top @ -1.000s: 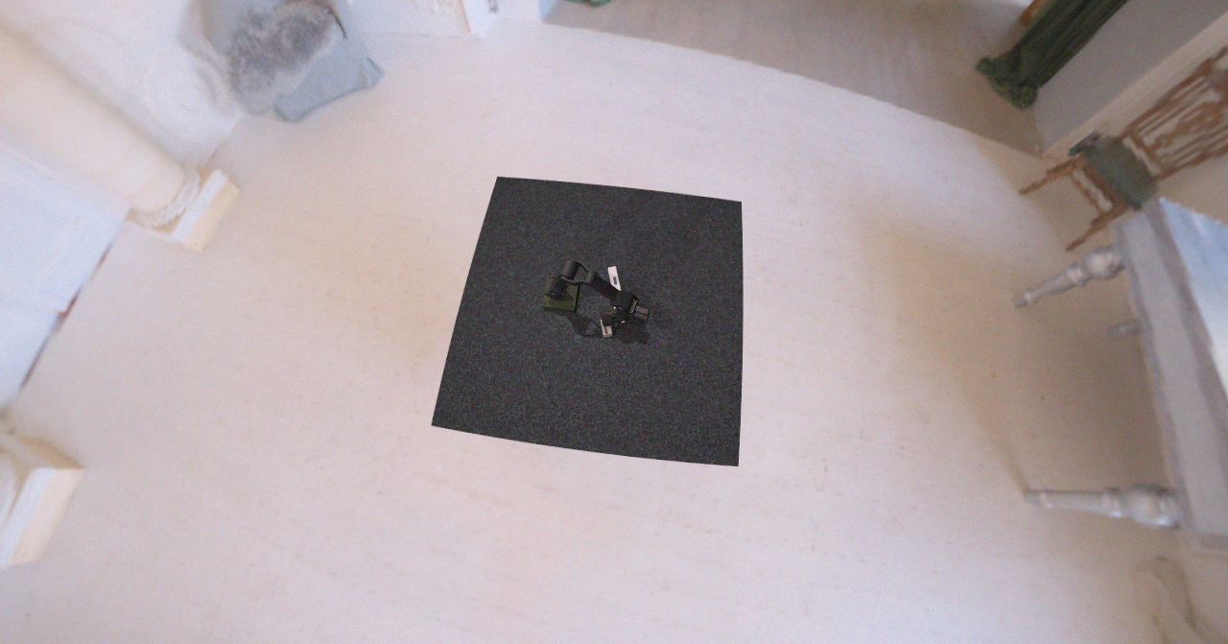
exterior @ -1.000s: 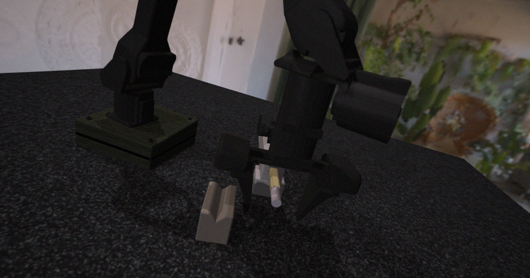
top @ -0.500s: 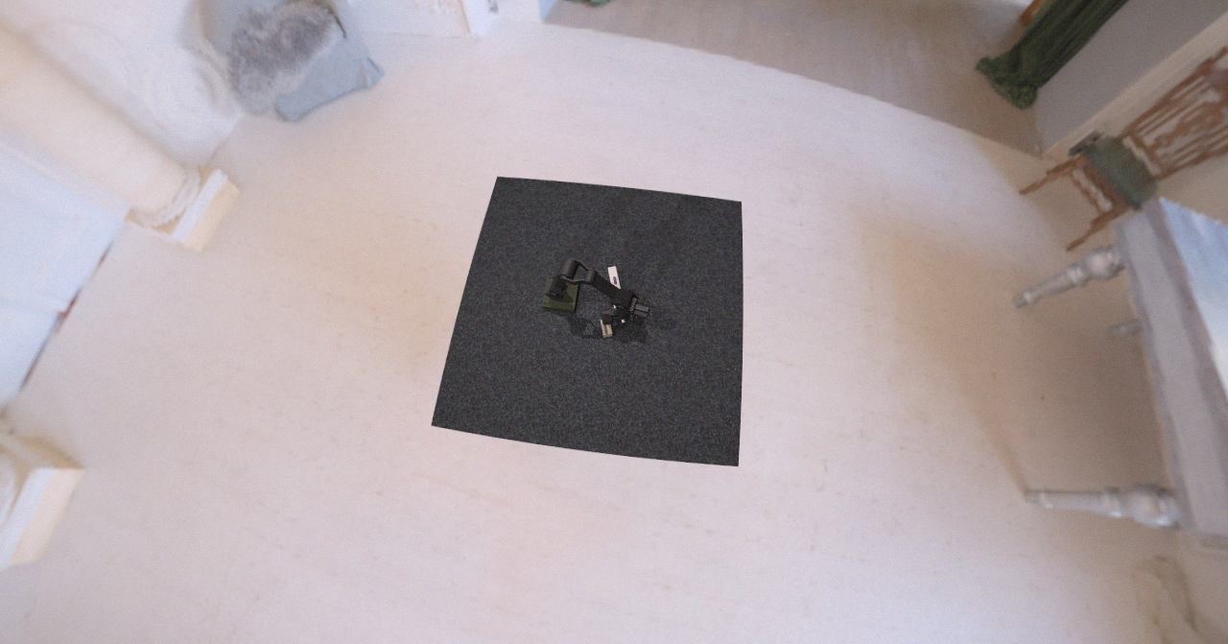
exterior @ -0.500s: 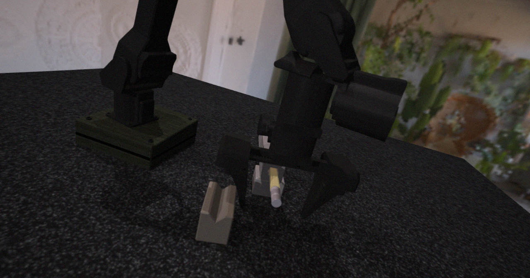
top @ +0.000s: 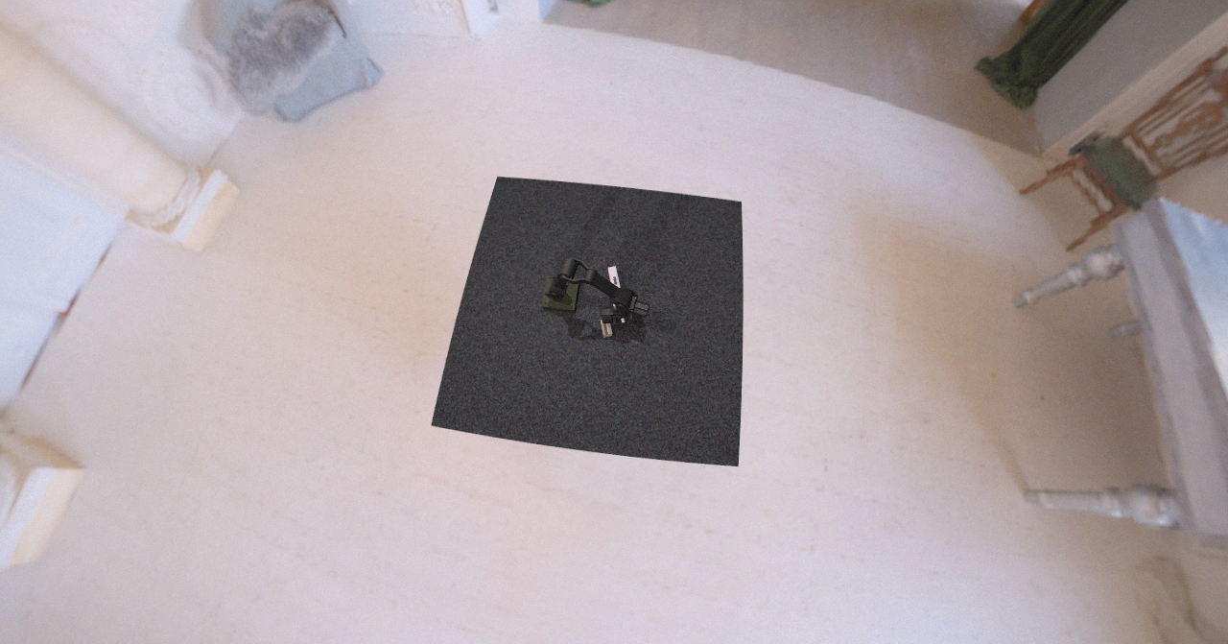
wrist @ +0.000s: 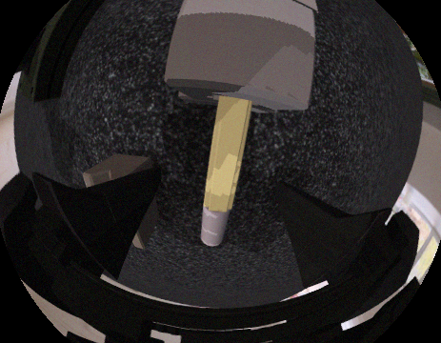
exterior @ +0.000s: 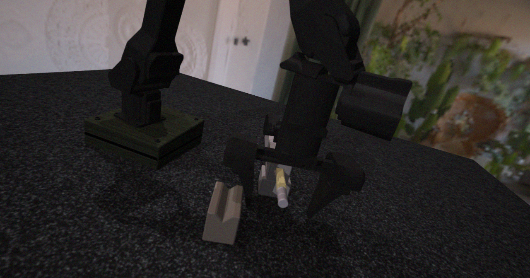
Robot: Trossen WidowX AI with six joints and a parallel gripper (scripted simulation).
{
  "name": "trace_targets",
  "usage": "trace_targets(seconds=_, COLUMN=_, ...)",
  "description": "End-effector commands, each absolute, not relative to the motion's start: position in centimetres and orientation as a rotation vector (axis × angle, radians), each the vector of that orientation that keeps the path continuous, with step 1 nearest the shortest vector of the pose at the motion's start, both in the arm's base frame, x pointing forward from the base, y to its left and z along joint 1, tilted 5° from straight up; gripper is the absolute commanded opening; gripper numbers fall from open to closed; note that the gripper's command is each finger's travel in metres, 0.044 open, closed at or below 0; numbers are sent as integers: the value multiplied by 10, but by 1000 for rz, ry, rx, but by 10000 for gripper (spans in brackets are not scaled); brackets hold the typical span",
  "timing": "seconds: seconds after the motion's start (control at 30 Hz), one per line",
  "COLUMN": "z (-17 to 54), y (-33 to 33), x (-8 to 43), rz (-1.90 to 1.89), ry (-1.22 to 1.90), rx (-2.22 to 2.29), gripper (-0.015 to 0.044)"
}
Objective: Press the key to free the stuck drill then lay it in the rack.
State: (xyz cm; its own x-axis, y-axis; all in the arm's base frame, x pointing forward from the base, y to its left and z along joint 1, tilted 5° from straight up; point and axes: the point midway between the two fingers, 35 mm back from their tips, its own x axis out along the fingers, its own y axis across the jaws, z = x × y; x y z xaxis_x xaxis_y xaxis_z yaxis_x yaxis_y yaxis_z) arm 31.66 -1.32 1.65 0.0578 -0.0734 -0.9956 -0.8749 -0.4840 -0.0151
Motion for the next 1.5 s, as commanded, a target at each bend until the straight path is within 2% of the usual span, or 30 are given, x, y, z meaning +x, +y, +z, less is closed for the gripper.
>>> trace_targets(seconds=0.0, z=15, y=-12, x=314, rz=1496, ry=968, rx=-1656, gripper=440)
trace_targets(seconds=0.03, z=14, y=-12, x=314, rz=1496, ry=968, rx=-1656, gripper=440)
trace_targets(seconds=0.57, z=16, y=-13, x=316, rz=1498, ry=962, rx=-1658, gripper=20)
trace_targets(seconds=0.67, z=16, y=-13, x=316, rz=1498, ry=962, rx=-1658, gripper=0)
trace_targets(seconds=1.47, z=19, y=-14, x=314, rz=1496, ry=968, rx=-1656, gripper=0)
